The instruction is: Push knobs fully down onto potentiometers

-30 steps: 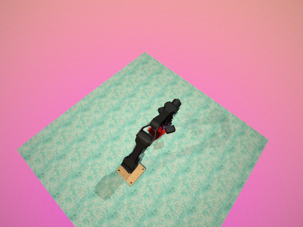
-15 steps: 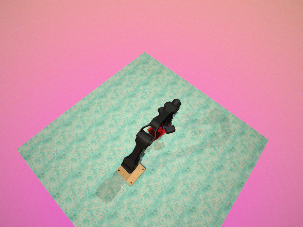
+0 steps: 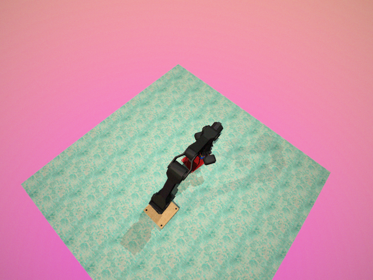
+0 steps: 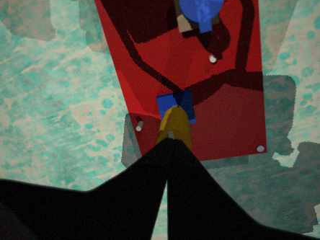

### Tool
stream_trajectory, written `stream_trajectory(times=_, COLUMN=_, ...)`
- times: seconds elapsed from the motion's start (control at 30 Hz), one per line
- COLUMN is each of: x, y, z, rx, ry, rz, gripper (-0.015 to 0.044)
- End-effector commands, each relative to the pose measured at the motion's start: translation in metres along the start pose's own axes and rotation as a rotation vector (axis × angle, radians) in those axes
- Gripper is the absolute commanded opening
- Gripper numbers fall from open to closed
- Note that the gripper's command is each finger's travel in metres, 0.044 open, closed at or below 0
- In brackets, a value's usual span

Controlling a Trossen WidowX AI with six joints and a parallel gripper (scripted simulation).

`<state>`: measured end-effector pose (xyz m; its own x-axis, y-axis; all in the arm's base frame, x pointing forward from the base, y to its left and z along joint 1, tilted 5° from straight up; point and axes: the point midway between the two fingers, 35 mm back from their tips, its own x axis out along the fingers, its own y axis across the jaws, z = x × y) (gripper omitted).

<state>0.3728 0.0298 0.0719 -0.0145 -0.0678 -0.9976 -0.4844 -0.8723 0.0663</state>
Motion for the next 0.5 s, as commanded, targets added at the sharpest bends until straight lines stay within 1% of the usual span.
stream_trajectory(times=0.0, x=0.0012, y=-0.0007, z=0.0003, rx=-0.006, ry=-0.004, rz=-0.004, gripper=0.0000)
stream_trajectory(times=0.47, x=0.0038, y=-0.0007, z=0.0003, rx=-0.006, ry=-0.004, rz=-0.004, gripper=0.0000)
